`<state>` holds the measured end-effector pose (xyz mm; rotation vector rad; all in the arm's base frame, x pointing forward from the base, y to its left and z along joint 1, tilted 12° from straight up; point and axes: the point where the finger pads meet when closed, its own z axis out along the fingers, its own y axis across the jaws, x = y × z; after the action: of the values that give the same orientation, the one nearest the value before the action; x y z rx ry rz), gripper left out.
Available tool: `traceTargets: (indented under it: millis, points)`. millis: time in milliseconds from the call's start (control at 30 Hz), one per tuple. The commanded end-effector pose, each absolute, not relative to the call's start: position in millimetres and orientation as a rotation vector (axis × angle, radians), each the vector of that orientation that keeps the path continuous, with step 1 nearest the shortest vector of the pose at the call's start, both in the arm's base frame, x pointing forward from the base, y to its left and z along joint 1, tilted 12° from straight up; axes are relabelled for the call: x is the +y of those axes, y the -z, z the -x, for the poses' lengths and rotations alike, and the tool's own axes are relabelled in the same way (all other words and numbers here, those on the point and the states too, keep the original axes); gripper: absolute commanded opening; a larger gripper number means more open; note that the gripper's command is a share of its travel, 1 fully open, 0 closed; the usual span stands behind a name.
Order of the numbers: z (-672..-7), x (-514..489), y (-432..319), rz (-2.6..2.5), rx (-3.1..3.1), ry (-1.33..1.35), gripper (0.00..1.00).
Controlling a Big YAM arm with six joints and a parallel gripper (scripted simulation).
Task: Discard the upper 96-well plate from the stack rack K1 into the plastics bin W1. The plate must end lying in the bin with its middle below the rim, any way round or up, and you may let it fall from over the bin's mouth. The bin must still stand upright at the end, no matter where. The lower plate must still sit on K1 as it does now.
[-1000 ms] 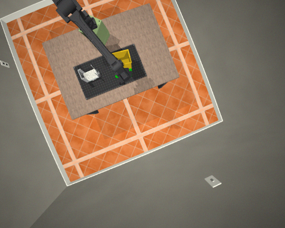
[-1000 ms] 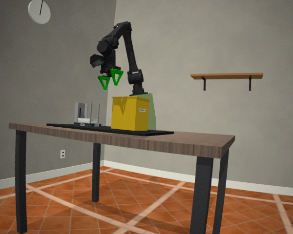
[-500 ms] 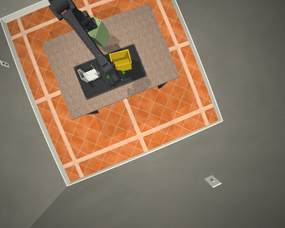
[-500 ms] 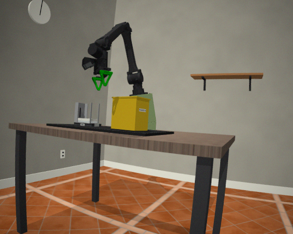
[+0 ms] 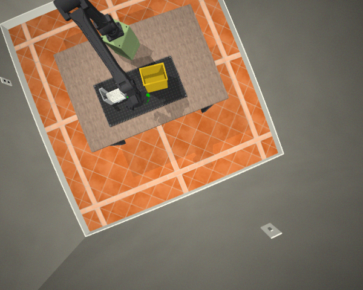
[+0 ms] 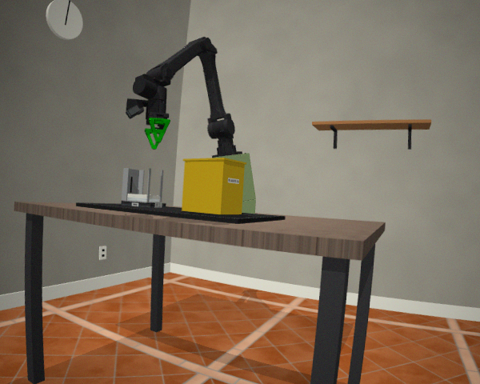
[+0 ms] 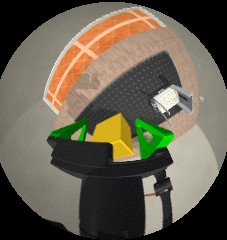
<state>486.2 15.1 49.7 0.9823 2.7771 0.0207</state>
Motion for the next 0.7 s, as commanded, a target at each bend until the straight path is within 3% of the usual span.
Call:
traceTargets:
  millis: [0, 667]
  points:
    - [-487.9, -5.4, -67.5, -1.003, 2.722, -0.042, 1.00]
    - [-443.6, -85.6, -74.3, -1.430, 2.519, -0.026, 1.00]
